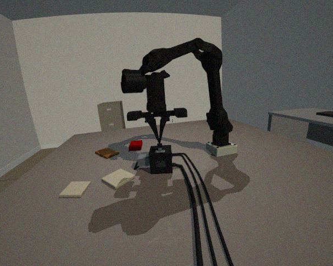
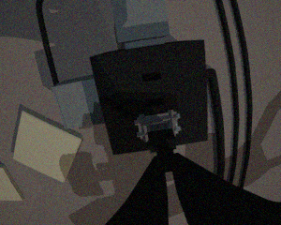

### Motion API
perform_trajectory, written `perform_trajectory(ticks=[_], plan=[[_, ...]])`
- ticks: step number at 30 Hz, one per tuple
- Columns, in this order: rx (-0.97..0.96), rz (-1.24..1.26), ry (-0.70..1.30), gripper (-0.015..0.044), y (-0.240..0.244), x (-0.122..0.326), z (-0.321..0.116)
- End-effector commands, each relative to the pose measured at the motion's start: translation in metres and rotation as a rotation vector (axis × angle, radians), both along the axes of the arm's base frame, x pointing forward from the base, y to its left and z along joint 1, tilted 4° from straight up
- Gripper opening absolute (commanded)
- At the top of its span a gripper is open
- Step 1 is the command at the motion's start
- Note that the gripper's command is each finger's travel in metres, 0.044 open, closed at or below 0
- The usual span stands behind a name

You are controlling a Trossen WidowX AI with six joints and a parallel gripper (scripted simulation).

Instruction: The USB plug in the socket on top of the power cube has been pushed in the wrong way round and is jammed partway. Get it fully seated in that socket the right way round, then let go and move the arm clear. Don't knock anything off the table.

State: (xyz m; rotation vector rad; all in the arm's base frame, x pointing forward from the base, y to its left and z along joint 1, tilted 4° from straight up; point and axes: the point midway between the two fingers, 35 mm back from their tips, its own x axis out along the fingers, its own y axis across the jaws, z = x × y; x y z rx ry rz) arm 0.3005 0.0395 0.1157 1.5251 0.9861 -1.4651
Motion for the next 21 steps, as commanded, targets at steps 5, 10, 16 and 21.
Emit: perform_trajectory(ticks=[5,10,16,21], plan=[[0.006,0.006,-0.002,0.0,0.0008,0.0003,-0.0012],[0.006,0.006,-0.002,0.0,0.0007,0.0003,-0.0018],[0.006,0.006,-0.002,0.0,0.0007,0.0003,-0.0025],[0.006,0.006,-0.002,0.0,0.0007,0.0003,-0.0031]])
